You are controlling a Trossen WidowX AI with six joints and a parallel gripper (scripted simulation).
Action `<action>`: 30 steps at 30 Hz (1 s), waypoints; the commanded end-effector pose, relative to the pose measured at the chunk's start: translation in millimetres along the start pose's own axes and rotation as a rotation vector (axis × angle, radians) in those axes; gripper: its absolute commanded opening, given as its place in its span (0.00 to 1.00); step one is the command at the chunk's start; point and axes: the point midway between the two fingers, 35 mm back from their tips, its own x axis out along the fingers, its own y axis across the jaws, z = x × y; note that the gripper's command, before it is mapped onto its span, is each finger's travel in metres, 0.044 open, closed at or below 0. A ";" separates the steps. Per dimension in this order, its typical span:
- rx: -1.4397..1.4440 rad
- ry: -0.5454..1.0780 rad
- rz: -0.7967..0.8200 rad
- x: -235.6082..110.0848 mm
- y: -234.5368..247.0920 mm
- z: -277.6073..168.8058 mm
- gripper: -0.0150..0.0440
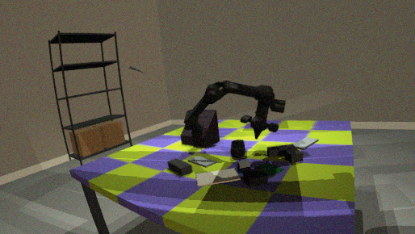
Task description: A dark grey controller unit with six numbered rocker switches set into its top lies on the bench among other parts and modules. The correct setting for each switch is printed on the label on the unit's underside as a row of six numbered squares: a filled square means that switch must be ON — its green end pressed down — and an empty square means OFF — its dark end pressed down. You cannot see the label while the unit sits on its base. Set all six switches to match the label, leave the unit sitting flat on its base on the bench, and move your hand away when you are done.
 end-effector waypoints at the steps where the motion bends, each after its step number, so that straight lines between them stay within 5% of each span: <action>1: -0.140 -0.043 -0.006 4.2 -16.6 -7.2 0.25; 8: -0.398 -0.121 -0.013 15.7 -51.6 -15.3 0.25; 30: -0.406 -0.123 -0.012 36.8 -45.6 -15.6 0.25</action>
